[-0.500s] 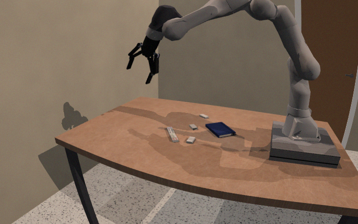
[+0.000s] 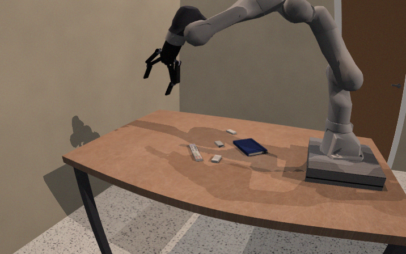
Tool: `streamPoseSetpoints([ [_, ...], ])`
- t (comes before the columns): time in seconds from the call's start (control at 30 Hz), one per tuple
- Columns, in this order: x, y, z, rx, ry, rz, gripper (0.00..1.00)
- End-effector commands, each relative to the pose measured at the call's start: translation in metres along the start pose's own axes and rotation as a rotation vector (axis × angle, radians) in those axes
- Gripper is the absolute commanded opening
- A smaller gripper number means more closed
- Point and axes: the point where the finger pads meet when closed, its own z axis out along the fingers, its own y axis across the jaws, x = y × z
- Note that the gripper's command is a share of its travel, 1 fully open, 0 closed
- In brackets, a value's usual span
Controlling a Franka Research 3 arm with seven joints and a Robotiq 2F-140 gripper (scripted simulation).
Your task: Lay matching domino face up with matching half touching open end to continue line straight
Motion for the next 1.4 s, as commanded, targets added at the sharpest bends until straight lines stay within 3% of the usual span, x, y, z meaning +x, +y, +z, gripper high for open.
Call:
streamPoseSetpoints([
  [0.0, 0.000, 0.000, 0.000, 0.000, 0.000, 0.000, 1.00],
  [0.13, -0.001, 0.009, 0.000, -0.015, -0.001, 0.042, 1.00],
  [0.23, -0.007, 0.057, 0.002, -0.090, 0.006, 0.252, 1.00],
  [0.37, -0.007, 0.057, 0.002, -0.090, 0.006, 0.252, 1.00],
  [0.4, -0.009, 0.083, 0.002, -0.129, 0.016, 0.361, 1.00],
  [0.6, -0.009, 0.083, 0.002, -0.129, 0.016, 0.361, 1.00],
  [0.63, -0.011, 0.112, 0.001, -0.172, 0.032, 0.484, 1.00],
  [0.87, -0.011, 0.112, 0.001, -0.172, 0.032, 0.484, 1.00],
  [0.9, -0.013, 0.145, 0.000, -0.217, 0.056, 0.615, 1.00],
  [1.17, -0.013, 0.145, 0.000, -0.217, 0.056, 0.615, 1.00],
  [1.2, -0.014, 0.178, -0.002, -0.263, 0.087, 0.749, 1.00],
  [1.37, -0.014, 0.178, -0.002, -0.263, 0.087, 0.749, 1.00],
])
